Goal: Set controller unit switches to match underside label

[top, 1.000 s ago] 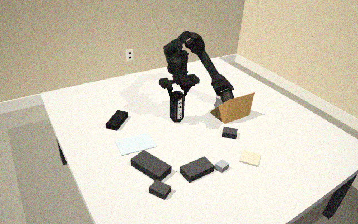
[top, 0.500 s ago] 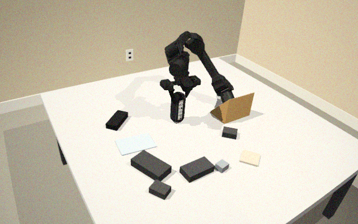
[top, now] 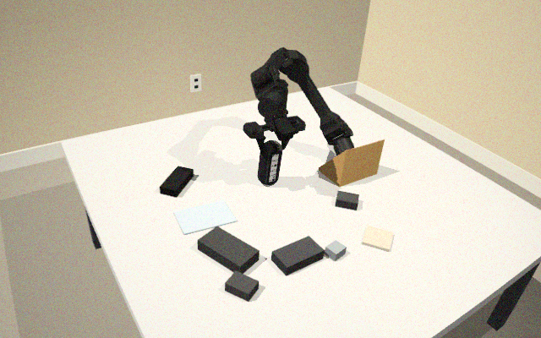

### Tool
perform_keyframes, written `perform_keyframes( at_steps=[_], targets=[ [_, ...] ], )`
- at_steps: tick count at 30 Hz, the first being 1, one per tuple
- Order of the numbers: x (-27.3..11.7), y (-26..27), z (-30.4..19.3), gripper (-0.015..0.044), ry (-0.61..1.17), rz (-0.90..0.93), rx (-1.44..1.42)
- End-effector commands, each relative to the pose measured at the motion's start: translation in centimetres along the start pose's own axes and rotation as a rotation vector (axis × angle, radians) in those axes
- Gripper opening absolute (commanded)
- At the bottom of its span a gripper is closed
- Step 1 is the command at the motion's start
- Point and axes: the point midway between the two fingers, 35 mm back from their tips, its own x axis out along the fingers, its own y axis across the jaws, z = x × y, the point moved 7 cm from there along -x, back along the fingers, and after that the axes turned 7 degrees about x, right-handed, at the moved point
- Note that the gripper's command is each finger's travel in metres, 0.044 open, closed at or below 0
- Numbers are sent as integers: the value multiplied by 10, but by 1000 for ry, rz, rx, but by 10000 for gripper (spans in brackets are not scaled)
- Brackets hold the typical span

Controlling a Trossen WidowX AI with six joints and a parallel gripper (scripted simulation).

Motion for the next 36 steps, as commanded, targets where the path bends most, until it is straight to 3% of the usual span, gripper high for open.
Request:
perform_keyframes(
  at_steps=[1,36],
  targets=[
    [5,0,5,338,7,17,4],
    [12,3,32,338,6,17,4]
  ],
)
